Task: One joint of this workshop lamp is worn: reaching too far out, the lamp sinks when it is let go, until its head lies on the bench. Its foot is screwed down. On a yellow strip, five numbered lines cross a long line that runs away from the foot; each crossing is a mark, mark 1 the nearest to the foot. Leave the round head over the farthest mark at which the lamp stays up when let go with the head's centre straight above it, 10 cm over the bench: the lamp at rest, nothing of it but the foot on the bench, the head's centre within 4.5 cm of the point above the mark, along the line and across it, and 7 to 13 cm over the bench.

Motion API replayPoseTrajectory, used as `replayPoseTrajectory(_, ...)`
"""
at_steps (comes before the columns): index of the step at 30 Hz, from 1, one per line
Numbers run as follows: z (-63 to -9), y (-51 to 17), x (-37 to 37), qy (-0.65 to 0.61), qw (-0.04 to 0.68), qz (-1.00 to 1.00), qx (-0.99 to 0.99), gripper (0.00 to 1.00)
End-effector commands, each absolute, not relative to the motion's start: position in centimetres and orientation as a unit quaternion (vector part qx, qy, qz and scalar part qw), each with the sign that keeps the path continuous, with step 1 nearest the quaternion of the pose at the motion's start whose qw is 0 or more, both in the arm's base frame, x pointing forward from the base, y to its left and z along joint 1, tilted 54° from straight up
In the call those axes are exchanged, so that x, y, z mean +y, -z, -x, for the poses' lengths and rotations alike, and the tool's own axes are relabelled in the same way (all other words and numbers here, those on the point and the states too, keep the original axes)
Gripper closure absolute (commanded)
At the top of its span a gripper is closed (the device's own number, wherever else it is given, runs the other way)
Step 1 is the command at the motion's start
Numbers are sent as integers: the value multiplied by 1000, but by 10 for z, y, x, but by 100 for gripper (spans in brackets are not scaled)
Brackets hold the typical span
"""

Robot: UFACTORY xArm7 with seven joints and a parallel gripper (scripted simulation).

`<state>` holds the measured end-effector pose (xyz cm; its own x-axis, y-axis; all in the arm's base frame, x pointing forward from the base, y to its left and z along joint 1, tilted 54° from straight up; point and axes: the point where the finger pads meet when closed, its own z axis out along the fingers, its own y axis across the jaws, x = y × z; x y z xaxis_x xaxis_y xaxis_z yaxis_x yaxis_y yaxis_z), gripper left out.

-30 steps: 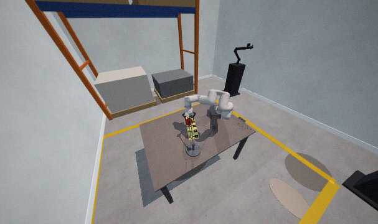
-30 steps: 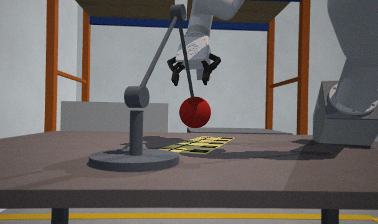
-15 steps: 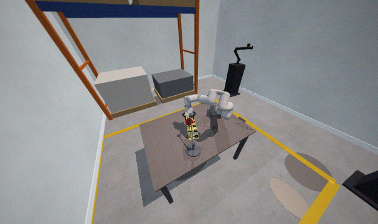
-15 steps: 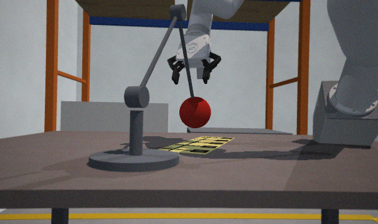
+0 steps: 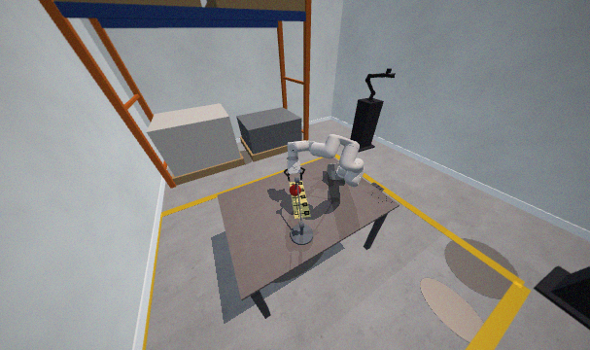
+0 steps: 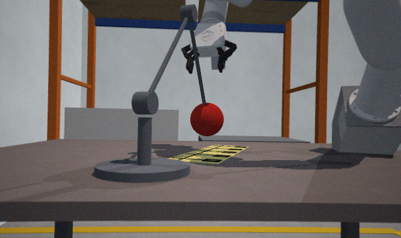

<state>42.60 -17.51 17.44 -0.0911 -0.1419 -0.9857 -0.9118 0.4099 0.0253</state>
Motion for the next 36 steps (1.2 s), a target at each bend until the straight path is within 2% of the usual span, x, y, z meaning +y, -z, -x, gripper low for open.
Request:
replayPoseTrajectory(1, -419, -178, -193, -357, 537, 408, 646, 0)
replayPoseTrajectory(12, -403, -184, -227, -357, 537, 408, 647, 0)
replayPoseTrajectory(36, -399, -187, -238, -356, 537, 408, 647, 0)
